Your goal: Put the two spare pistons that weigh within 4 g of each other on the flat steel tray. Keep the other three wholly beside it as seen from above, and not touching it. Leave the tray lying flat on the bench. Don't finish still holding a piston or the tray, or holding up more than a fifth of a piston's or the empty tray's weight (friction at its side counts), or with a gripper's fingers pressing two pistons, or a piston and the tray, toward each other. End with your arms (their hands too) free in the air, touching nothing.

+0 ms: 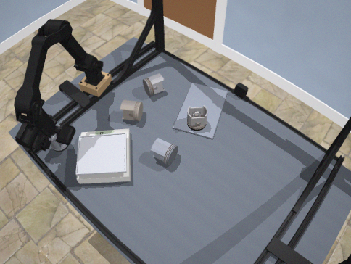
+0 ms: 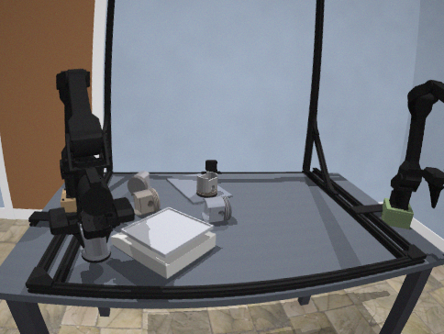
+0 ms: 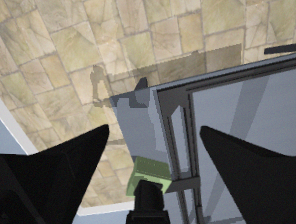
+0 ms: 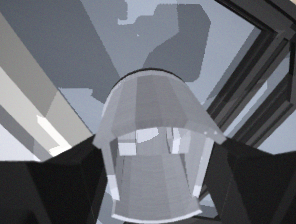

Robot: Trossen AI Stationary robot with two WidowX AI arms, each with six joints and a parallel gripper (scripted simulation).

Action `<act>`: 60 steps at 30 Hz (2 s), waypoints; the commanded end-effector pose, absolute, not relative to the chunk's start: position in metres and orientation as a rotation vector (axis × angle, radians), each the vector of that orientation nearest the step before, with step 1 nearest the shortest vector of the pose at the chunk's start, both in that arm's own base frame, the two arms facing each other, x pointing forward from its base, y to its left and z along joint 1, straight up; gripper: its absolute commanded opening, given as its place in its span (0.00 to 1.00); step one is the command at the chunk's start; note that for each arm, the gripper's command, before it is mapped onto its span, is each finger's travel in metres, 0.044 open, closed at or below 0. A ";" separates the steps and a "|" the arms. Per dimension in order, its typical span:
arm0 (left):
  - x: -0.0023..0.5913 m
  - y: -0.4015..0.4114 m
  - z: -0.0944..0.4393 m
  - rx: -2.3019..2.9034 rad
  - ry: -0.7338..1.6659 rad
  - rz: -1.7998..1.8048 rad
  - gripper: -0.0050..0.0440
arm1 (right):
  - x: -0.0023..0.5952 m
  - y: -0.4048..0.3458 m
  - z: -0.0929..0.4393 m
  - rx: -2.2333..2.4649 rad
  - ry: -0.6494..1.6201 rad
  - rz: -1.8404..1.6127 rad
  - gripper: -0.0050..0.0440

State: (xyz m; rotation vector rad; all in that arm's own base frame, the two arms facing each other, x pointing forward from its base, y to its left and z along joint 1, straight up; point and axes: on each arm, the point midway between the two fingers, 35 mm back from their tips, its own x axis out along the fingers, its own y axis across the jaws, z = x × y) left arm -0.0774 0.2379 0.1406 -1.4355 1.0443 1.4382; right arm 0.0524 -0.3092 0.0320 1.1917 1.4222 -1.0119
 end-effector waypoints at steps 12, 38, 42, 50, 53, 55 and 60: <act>-0.077 0.238 0.141 -1.436 1.044 1.436 1.00 | 0.053 -0.313 0.061 1.173 1.404 -1.022 0.43; -0.077 0.238 0.141 -1.436 1.044 1.436 1.00 | 0.076 -0.300 0.093 1.021 1.417 -0.932 0.43; -0.077 0.238 0.141 -1.436 1.044 1.436 1.00 | 0.084 -0.294 0.097 0.973 1.425 -0.898 0.43; -0.077 0.238 0.141 -1.436 1.044 1.436 1.00 | 0.115 -0.273 0.111 0.782 1.449 -0.763 0.43; -0.077 0.238 0.141 -1.436 1.044 1.436 1.00 | 0.126 -0.265 0.116 0.710 1.455 -0.712 0.43; -0.077 0.238 0.141 -1.436 1.044 1.436 1.00 | 0.134 -0.260 0.120 0.675 1.457 -0.687 0.43; -0.077 0.238 0.141 -1.436 1.044 1.436 1.00 | 0.145 -0.252 0.125 0.675 1.457 -0.687 0.43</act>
